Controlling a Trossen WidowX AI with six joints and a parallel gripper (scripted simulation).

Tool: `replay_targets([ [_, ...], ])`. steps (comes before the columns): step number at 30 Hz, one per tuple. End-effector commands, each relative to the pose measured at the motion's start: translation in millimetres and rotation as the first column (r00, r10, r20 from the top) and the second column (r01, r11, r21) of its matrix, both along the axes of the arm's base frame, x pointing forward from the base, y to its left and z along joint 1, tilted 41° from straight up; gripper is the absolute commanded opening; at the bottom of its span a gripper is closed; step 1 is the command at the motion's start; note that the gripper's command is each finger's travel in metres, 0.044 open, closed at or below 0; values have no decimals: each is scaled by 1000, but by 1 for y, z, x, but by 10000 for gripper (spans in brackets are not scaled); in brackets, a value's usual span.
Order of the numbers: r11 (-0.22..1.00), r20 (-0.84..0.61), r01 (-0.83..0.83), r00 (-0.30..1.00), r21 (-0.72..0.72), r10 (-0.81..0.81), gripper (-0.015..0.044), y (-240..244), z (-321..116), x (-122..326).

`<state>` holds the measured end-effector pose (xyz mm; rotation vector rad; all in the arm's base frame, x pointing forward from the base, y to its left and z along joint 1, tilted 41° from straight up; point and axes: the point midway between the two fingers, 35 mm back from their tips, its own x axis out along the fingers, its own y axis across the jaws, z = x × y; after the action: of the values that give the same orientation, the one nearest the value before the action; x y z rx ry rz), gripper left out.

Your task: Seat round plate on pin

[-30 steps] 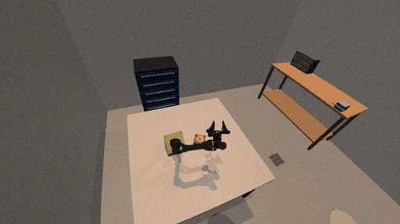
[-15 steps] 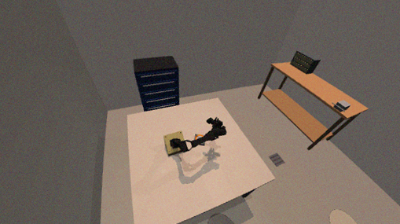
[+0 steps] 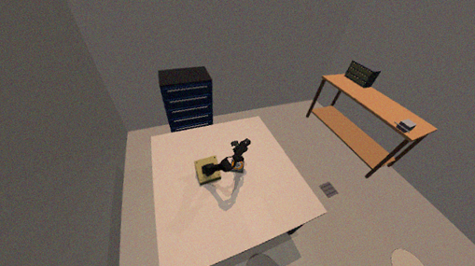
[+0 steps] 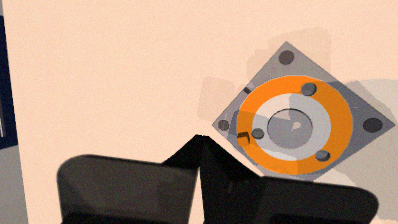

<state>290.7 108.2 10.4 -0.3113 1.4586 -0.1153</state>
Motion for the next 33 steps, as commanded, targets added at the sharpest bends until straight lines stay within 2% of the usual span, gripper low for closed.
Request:
replay_targets([
  [1, 938, 13, 58, 998, -342, -57, 0, -33, -12, -33],
  [2, 919, 24, 60, 998, -389, -55, 0, -38, -12, -36],
  [5, 913, 28, 61, 998, -404, -54, 0, -35, -15, -34],
  [12, 913, 28, 61, 998, -404, -54, 0, -37, -18, -33],
  [20, 912, 29, 61, 998, -406, -54, 0, -64, -52, -28],
  [33, 912, 29, 61, 998, -406, -54, 0, -58, -56, -20],
])
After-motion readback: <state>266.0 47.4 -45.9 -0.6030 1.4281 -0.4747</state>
